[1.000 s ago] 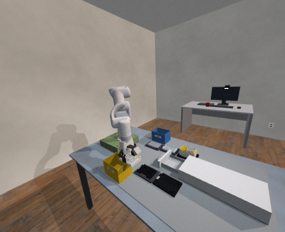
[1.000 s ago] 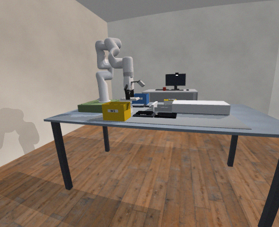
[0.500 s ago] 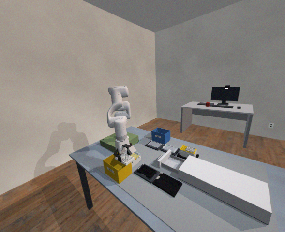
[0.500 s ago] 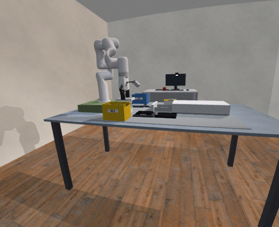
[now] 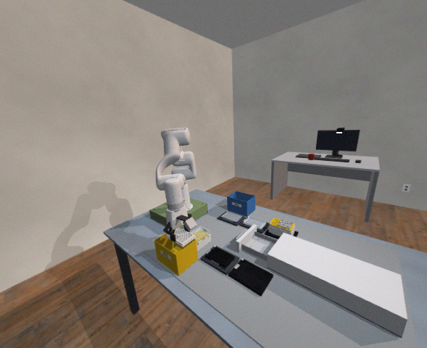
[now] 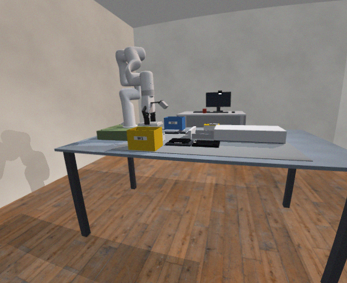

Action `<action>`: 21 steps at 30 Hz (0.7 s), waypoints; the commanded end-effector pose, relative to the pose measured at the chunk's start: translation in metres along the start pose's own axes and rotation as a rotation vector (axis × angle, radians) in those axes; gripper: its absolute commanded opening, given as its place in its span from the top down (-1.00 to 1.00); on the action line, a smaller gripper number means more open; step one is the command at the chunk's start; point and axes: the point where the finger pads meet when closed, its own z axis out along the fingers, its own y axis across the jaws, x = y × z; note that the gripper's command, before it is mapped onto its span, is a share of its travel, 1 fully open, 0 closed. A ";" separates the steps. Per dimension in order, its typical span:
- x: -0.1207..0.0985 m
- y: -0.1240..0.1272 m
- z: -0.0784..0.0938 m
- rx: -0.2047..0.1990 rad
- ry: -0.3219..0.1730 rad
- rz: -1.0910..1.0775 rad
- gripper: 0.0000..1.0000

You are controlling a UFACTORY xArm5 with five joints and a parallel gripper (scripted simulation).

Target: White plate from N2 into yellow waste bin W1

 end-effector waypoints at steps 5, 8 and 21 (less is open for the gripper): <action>-0.018 0.008 -0.002 -0.004 0.004 0.000 1.00; -0.021 0.009 -0.002 -0.004 0.004 0.000 1.00; -0.032 0.013 -0.002 -0.004 0.004 0.000 1.00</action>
